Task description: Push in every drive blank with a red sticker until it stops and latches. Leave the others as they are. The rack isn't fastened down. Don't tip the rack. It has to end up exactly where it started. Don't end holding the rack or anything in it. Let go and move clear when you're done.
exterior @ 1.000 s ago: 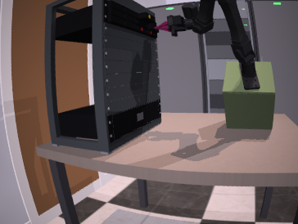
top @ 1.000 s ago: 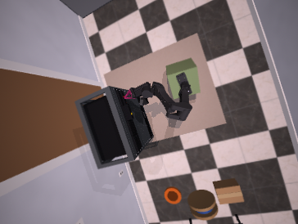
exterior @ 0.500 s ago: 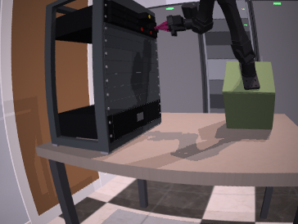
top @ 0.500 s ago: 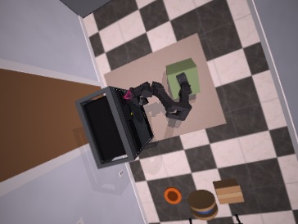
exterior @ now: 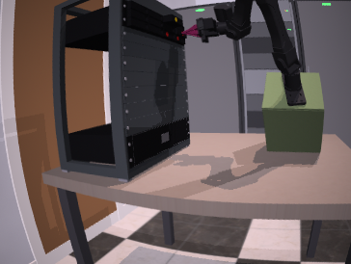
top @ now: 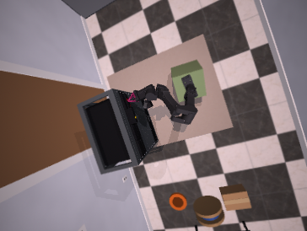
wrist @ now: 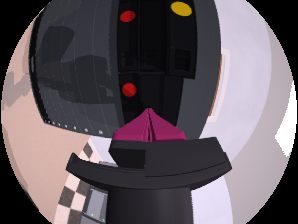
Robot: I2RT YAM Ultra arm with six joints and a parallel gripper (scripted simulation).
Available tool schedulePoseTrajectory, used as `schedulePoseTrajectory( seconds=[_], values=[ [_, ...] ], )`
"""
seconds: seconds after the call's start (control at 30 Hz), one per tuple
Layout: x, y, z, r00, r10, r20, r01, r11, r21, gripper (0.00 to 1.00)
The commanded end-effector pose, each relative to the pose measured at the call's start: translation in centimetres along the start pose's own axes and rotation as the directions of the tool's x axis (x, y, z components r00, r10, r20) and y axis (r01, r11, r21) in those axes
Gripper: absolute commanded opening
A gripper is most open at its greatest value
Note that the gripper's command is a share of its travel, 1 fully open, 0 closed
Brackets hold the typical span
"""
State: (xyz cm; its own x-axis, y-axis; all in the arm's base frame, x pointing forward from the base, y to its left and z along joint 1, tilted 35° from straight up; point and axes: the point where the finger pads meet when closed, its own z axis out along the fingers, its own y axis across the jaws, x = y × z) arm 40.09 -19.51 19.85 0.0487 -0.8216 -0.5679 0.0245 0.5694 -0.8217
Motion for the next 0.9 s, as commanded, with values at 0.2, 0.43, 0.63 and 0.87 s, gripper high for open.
schedulePoseTrajectory(
  seconds=[0.2,0.43,0.63,0.87],
  values=[
    [2.63,-2.24,0.63,0.996,0.009,-0.092,-0.003,0.998,0.066,0.00],
    [2.81,-2.38,0.79,0.996,0.009,-0.092,-0.003,0.998,0.066,0.00],
    [2.81,-2.38,0.79,0.996,0.009,-0.092,-0.003,0.998,0.066,0.00],
    [2.81,-2.38,0.79,0.996,0.009,-0.092,-0.003,0.998,0.066,0.00]
  ],
)
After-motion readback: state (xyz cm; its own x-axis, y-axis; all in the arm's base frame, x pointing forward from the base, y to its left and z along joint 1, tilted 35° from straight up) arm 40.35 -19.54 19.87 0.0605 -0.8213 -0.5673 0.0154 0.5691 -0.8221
